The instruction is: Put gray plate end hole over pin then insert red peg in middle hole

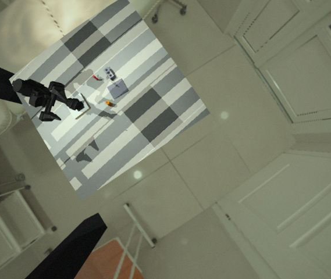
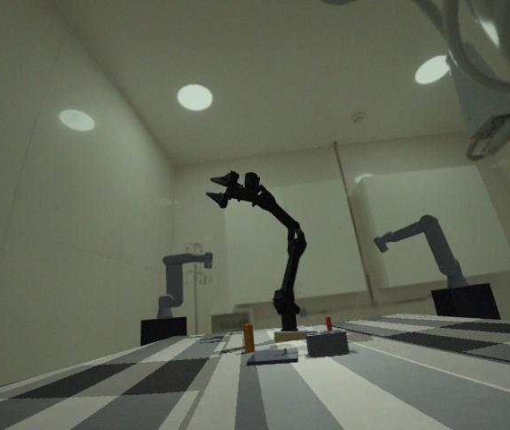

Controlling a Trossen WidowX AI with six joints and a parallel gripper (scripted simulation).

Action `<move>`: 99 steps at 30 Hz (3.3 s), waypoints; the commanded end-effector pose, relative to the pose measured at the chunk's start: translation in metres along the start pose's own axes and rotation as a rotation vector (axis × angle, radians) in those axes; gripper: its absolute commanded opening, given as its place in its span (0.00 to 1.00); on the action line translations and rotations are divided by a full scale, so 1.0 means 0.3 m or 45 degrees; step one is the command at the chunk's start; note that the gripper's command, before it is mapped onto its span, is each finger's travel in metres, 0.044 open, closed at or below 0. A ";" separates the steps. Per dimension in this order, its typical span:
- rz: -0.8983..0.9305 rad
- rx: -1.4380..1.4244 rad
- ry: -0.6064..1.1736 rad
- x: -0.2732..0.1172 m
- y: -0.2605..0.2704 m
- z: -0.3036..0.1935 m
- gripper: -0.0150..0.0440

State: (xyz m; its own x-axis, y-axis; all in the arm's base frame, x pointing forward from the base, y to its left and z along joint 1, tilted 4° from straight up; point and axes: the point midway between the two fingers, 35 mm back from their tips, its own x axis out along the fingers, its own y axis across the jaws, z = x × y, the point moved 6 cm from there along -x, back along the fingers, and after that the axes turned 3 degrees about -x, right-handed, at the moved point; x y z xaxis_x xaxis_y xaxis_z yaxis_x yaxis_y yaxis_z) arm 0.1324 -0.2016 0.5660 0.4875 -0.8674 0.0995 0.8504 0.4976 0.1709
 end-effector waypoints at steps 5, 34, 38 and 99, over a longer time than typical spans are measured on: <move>0.171 0.223 0.361 0.113 0.162 -0.215 1.00; -0.076 0.333 1.988 -0.352 0.902 -1.142 1.00; -0.341 0.226 2.117 -0.531 0.947 -1.254 1.00; -0.529 0.158 2.148 -0.702 0.853 -1.748 1.00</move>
State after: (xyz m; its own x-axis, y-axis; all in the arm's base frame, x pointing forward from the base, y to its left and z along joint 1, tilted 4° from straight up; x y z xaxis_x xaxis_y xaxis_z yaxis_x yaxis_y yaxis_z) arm 0.3530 0.1076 0.0805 -0.0131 0.0611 -0.9980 0.9817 0.1906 -0.0013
